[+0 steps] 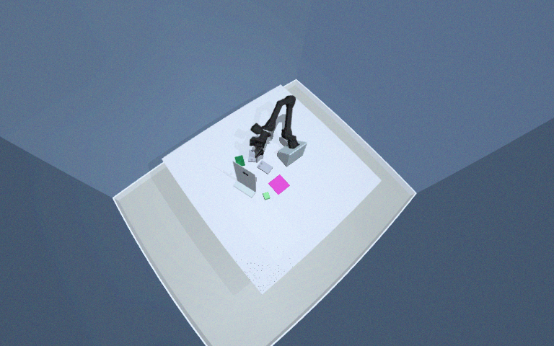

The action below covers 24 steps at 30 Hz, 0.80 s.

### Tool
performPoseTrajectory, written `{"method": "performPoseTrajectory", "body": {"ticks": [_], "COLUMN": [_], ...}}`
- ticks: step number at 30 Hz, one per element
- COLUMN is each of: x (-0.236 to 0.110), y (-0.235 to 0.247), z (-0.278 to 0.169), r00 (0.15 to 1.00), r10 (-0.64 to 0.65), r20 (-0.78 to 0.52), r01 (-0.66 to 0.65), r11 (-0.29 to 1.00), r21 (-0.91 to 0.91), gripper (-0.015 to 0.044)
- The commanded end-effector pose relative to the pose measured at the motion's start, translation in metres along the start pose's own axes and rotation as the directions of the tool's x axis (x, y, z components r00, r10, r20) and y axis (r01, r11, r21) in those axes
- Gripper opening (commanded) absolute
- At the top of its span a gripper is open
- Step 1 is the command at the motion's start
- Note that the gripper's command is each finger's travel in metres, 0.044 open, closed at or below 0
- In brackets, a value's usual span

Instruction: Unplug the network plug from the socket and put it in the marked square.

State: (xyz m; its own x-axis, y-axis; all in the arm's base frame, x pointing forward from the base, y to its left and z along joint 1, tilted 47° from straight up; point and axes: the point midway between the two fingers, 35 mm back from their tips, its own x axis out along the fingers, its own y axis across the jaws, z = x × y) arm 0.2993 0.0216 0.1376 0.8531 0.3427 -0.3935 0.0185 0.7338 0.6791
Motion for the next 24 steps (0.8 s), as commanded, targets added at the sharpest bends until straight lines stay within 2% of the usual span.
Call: {"method": "performPoseTrajectory", "body": {"ticks": [1,16,24], "x": [0.009,0.053,0.059], "y": [-0.001,-0.001,-0.001], "z": [0.002,0.012,0.013], "r00": [1.000,1.000,1.000], "r10": [-0.002,0.000,0.001], "r20": [-0.007,-0.005,-0.006], "r01": [0.002,0.000,0.000], "r11": [1.000,1.000,1.000], "r21": [0.011,0.011,0.010], "gripper": [0.0156,0.0156,0.0156]}}
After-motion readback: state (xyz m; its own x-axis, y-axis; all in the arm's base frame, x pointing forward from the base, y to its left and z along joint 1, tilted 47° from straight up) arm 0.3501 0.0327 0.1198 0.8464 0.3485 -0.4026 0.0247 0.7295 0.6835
